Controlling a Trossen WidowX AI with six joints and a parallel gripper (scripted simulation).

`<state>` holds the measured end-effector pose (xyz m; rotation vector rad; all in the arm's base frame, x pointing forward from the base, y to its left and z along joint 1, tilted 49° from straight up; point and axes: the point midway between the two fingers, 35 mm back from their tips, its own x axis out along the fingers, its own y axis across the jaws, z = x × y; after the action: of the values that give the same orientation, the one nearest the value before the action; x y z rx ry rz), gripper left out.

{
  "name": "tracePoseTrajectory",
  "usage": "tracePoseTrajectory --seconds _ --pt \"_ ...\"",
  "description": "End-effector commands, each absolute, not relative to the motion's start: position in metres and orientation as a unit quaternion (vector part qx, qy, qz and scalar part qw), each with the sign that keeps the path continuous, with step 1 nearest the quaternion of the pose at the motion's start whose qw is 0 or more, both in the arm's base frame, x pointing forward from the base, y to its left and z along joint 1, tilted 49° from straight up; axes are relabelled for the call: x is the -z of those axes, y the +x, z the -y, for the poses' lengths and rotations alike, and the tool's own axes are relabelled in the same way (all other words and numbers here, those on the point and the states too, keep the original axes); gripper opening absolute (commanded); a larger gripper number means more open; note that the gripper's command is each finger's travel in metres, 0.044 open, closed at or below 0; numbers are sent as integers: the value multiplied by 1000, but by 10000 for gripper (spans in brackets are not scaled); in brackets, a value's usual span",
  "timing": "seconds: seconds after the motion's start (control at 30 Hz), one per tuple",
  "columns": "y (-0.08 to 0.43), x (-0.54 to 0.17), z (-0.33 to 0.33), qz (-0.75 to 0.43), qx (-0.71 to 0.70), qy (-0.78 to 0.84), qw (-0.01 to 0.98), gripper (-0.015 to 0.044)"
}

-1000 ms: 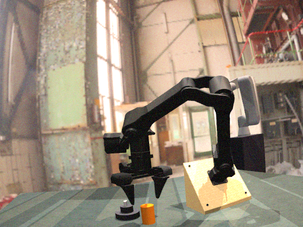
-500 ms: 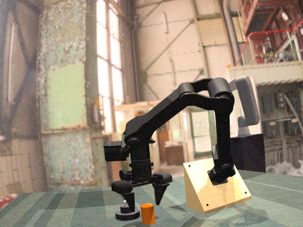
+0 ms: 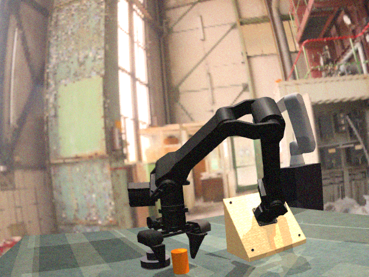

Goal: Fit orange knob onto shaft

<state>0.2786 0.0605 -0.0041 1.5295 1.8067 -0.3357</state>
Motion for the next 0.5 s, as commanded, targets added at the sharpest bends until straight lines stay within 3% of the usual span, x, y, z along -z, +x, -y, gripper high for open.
tracePoseTrajectory --seconds 0.0,0.23,0.47 --pt "275 10 -67 -706 132 596 359 440" --pt "274 16 -74 -706 131 596 358 440" --pt "274 16 -74 -706 131 596 358 256"
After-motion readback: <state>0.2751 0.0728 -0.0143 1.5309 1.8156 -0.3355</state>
